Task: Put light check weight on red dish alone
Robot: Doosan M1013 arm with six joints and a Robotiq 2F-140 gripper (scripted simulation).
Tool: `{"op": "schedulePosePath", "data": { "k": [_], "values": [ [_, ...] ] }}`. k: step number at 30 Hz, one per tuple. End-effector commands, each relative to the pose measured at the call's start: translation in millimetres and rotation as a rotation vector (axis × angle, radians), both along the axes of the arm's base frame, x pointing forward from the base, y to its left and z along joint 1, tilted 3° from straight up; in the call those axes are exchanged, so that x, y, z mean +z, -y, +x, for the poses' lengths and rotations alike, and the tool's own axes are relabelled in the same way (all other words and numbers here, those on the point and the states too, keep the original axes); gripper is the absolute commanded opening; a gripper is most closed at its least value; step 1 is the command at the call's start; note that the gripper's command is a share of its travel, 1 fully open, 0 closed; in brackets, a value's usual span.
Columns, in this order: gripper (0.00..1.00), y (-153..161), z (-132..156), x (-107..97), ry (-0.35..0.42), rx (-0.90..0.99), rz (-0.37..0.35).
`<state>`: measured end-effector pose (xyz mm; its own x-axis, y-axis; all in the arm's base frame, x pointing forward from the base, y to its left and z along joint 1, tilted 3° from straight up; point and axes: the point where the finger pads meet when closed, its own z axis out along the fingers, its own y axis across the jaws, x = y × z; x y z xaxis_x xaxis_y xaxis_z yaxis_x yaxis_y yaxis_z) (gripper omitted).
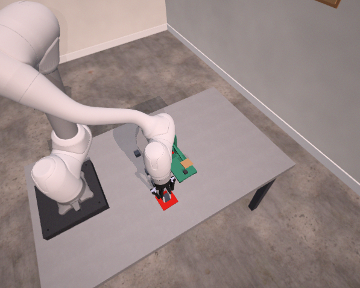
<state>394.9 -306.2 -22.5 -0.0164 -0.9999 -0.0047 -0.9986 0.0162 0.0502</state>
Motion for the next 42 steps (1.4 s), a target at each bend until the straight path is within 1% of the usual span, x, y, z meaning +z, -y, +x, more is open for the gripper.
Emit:
{"op": "schedulePosePath", "data": {
  "k": [1, 8, 9, 13, 14, 16, 17, 19, 20, 22, 23, 35, 39, 42],
  "values": [
    [0.24, 0, 0, 0, 0.000, 0.000, 0.000],
    [0.24, 0, 0, 0, 0.000, 0.000, 0.000],
    [0.26, 0, 0, 0, 0.000, 0.000, 0.000],
    [0.26, 0, 0, 0, 0.000, 0.000, 0.000],
    [0.29, 0, 0, 0, 0.000, 0.000, 0.000],
    [0.29, 0, 0, 0, 0.000, 0.000, 0.000],
    [0.31, 0, 0, 0, 0.000, 0.000, 0.000],
    [0.31, 0, 0, 0, 0.000, 0.000, 0.000],
    [0.33, 0, 0, 0, 0.000, 0.000, 0.000],
    [0.33, 0, 0, 0, 0.000, 0.000, 0.000],
    [0.35, 0, 0, 0, 0.000, 0.000, 0.000],
    [0.35, 0, 0, 0, 0.000, 0.000, 0.000],
    [0.35, 0, 0, 5, 0.000, 0.000, 0.000],
    [0.35, 0, 1, 13, 0.000, 0.000, 0.000]
  ]
}}
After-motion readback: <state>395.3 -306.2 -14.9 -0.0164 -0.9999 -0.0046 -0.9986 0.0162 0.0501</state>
